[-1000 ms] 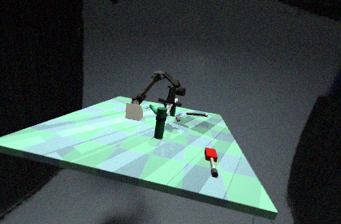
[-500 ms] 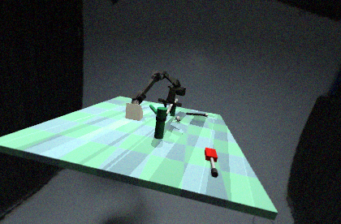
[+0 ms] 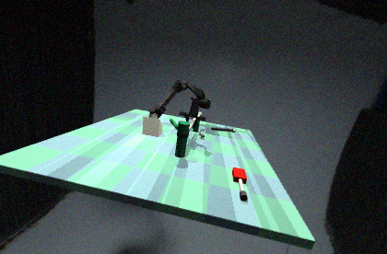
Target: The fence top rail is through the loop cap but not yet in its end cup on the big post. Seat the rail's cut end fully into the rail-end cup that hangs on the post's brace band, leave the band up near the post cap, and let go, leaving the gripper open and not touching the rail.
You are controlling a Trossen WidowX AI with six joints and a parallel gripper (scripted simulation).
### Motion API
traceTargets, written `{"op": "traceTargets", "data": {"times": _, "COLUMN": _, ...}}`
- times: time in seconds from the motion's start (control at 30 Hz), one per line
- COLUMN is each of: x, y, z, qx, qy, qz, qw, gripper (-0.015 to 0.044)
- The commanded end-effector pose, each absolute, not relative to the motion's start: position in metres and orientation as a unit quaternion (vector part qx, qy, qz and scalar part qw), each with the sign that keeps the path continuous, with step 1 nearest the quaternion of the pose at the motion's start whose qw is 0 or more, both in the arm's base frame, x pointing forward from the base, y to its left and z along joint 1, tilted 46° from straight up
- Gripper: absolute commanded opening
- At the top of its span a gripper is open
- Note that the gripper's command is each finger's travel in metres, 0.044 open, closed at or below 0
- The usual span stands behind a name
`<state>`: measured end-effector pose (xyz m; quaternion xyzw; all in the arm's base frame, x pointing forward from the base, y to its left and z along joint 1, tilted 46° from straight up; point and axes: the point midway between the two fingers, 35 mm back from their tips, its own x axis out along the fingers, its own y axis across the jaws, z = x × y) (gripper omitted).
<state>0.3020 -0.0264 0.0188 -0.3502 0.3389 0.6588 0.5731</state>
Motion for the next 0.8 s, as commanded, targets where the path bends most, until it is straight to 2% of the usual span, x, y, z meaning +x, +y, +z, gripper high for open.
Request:
{"op": "traceTargets", "data": {"times": 0.0, "x": 0.305, "y": -0.038, "z": 0.019, "qx": -0.358, "qy": 0.343, "qz": 0.652, "qw": 0.574, "gripper": 0.0}}
{"op": "traceTargets", "data": {"times": 0.77, "x": 0.31, "y": -0.056, "z": 0.011, "qx": -0.358, "qy": 0.343, "qz": 0.652, "qw": 0.574, "gripper": 0.0}}
